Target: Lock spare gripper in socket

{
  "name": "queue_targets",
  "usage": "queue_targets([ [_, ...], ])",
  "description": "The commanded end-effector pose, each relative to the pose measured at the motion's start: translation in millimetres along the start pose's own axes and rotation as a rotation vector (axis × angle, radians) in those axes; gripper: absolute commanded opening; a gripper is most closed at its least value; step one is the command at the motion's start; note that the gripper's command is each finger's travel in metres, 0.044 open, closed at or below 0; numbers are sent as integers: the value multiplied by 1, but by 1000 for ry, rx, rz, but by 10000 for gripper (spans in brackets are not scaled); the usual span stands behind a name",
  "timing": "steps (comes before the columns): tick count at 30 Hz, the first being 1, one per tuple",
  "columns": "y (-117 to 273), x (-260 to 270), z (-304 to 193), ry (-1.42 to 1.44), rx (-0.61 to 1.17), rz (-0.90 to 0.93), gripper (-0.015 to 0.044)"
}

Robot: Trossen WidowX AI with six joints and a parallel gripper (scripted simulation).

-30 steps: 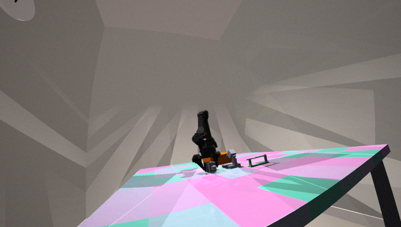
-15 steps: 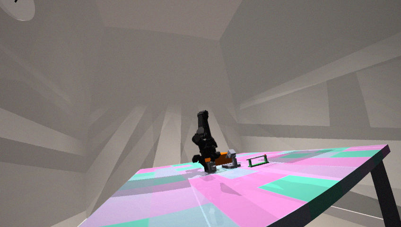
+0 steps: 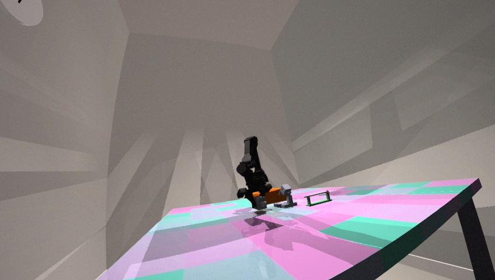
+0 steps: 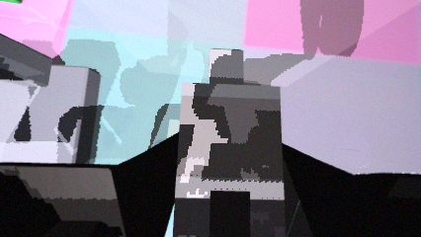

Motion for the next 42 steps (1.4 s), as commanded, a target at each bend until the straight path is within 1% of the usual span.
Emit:
queue_targets([
  [1,20,-10,17,11,-23,-27,0],
  [18,90,-11,49,11,-24,-27,0],
  [37,85,-8,45,9,-7,-9,0],
  [42,83,4,50,-8,32,32,0],
])
Point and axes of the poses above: the point midway between the two fingers, 35 mm back from their tips, its own y axis back along the fingers, its own x axis across the jaws, z = x × y, the point moved 2 cm from there along y, back along the fingers, and after that the axes turned 14 degrees about y, right-handed, at the moved point
